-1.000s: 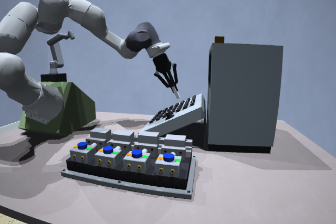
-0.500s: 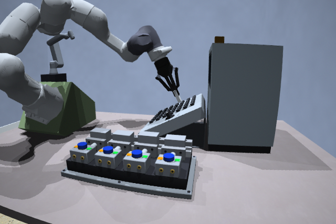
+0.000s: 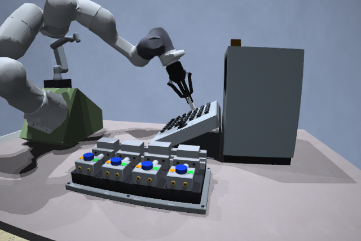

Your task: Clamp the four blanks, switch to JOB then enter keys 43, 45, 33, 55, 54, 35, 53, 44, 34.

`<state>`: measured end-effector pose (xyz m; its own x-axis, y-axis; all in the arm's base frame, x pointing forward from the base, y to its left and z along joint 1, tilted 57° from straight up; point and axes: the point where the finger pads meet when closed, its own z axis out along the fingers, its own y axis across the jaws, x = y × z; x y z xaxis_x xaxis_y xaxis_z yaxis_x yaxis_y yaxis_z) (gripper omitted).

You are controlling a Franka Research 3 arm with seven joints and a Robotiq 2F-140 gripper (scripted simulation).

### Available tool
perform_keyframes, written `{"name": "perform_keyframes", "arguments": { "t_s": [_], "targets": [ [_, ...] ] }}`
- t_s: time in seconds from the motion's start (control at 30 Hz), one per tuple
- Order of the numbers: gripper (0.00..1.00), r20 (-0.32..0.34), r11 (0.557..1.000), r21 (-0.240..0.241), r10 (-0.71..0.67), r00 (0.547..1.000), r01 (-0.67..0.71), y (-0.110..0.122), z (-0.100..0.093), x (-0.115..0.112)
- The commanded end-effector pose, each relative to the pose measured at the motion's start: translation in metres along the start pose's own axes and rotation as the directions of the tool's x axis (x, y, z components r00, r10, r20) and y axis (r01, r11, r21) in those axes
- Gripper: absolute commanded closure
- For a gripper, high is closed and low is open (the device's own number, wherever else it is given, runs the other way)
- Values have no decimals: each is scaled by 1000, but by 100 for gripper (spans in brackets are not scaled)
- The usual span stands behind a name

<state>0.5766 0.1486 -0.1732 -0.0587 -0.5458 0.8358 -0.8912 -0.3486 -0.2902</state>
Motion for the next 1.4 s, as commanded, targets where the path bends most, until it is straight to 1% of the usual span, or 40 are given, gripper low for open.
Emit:
{"name": "perform_keyframes", "arguments": {
  "t_s": [0.0,0.63,1.37],
  "targets": [
    [100,1,1000,2,-9,1000,9,0,1,-1],
    [100,1,1000,2,-9,1000,9,0,4,-1],
    [100,1,1000,2,-9,1000,9,0,14,-1]
  ]
}}
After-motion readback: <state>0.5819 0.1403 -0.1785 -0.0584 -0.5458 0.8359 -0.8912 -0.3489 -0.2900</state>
